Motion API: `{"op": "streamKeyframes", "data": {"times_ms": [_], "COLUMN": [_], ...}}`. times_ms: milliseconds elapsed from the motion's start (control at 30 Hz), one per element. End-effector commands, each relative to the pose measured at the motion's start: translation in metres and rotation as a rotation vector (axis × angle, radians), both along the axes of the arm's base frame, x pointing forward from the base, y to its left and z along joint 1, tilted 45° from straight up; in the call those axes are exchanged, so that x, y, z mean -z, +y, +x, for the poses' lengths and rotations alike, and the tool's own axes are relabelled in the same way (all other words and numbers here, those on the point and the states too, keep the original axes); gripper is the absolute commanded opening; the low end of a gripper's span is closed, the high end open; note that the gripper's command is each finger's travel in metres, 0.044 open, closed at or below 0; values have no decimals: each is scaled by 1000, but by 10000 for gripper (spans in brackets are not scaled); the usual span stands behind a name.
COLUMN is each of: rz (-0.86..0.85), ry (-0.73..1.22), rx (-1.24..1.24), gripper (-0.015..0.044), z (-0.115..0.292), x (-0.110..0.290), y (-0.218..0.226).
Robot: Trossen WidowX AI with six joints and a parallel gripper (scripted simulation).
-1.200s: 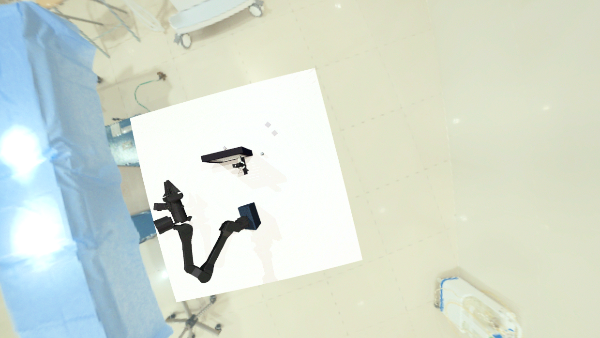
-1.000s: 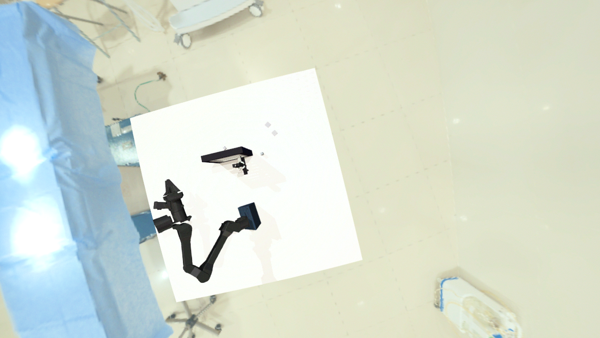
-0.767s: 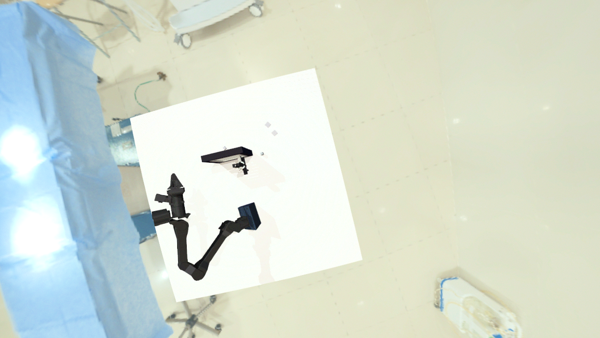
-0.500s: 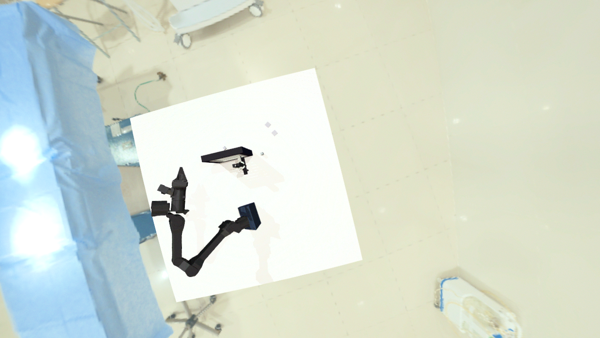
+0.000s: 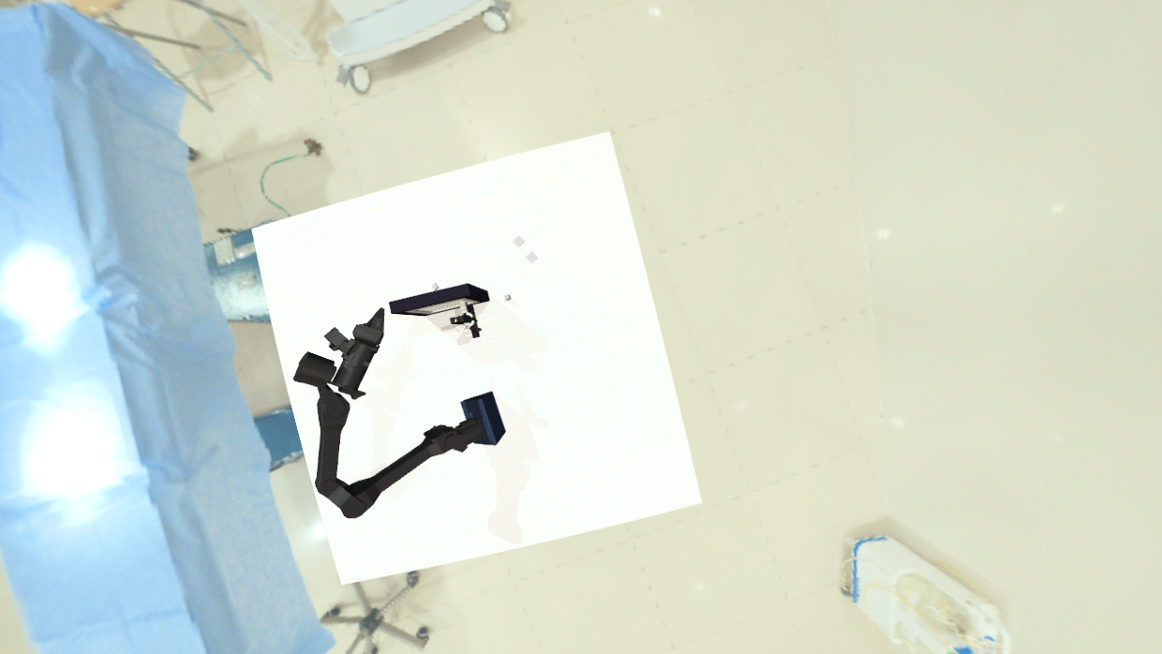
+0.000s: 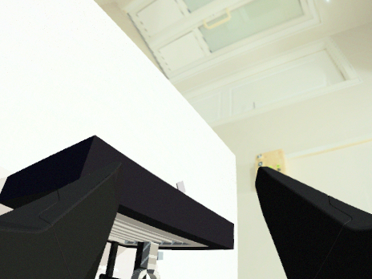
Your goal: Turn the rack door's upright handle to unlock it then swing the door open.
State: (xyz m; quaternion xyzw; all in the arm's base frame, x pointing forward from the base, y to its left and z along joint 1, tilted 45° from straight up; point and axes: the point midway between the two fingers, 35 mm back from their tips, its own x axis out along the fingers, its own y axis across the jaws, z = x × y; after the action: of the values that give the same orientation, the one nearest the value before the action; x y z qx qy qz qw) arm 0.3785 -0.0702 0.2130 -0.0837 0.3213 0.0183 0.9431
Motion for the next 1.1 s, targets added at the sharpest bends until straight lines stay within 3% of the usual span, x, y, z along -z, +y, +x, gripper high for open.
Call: {"op": "streamKeyframes", "data": {"times_ms": [0,1067], "rz": [17,396], "ry": [80,625], "rx": [-18,-148], "gripper": [298,298], "z": [3,-17], "x": [13,108], "y": [-8,-67]}}
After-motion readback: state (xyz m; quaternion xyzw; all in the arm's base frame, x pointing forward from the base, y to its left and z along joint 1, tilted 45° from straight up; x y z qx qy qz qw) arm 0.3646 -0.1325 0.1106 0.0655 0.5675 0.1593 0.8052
